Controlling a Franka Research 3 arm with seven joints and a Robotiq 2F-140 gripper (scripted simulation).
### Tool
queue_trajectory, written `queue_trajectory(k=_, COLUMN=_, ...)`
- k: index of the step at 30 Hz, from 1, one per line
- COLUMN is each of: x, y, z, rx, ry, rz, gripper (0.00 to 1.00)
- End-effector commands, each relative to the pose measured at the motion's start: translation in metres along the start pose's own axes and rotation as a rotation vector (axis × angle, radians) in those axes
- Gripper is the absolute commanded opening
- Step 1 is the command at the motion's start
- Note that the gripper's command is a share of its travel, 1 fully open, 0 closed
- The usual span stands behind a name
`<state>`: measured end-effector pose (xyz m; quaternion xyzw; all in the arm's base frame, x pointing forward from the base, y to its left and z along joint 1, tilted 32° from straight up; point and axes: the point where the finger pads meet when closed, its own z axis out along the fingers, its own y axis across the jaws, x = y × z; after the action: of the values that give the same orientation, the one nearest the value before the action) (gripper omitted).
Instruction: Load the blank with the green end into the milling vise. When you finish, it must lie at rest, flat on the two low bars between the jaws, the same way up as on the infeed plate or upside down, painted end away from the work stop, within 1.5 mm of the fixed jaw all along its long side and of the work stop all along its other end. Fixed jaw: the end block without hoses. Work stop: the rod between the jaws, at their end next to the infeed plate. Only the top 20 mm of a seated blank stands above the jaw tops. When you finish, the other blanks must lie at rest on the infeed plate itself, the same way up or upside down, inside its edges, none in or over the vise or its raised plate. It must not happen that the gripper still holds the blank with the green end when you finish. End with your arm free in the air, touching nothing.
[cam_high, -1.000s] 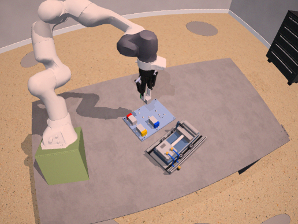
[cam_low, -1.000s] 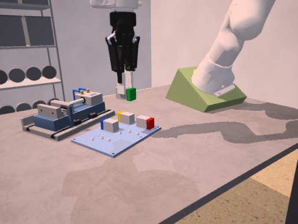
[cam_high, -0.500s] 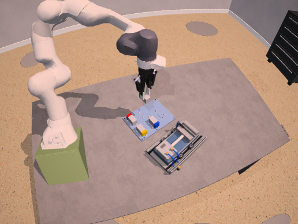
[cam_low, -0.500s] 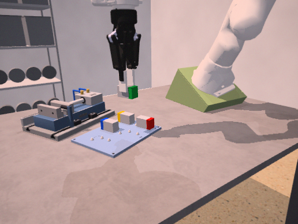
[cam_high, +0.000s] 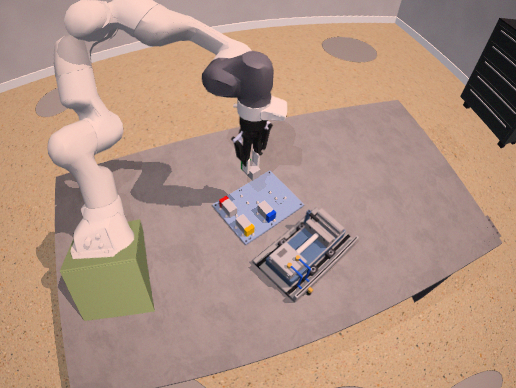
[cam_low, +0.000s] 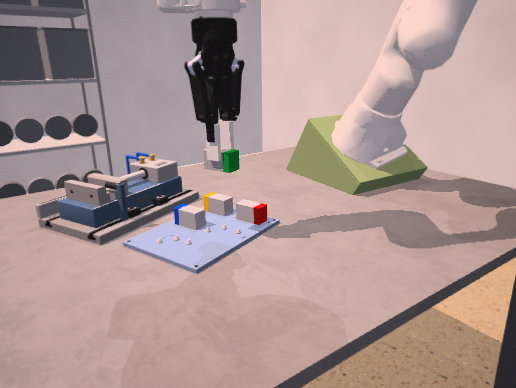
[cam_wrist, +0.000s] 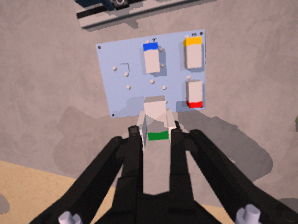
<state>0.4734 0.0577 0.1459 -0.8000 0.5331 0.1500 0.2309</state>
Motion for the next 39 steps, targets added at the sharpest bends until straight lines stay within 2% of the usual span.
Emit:
queue_trajectory(k=1, x=0.001, y=-0.001, z=0.0002, rx=0.0, ry=0.005, rz=0.003, gripper=0.0)
queue_trajectory(k=39, x=0.001, y=-0.0018, z=0.0066, rx=0.0, ry=0.005, rz=0.003, gripper=0.0)
